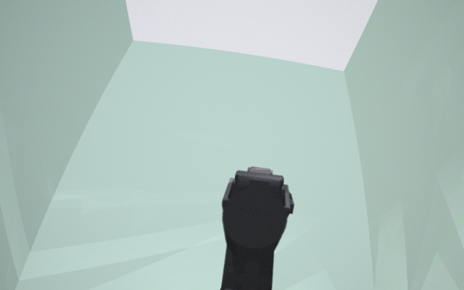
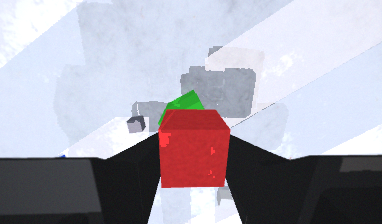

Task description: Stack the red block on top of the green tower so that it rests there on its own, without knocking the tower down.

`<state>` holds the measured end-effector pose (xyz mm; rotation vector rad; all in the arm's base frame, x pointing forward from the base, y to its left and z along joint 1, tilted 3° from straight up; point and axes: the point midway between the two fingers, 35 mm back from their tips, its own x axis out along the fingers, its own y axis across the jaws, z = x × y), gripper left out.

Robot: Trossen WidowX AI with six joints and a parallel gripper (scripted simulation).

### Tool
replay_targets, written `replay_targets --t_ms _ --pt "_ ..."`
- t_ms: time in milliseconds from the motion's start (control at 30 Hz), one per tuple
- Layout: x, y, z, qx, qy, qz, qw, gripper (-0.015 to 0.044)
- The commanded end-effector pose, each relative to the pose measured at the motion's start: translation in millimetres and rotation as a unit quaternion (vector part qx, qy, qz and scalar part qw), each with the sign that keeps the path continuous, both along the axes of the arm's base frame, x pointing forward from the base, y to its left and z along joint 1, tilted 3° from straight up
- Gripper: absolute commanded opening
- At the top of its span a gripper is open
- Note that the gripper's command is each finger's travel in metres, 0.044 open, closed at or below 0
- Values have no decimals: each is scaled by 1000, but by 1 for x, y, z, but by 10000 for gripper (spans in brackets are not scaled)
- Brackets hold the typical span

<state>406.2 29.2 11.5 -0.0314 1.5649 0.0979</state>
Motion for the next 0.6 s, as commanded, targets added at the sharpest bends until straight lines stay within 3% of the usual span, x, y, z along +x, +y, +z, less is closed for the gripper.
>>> replay_targets --t_ms 0,433,567 --pt "0 0 -1 0 1 0 1000 105" --pt "0 0 -1 0 1 0 1000 440" --pt "0 0 -1 0 1 0 1000 440"
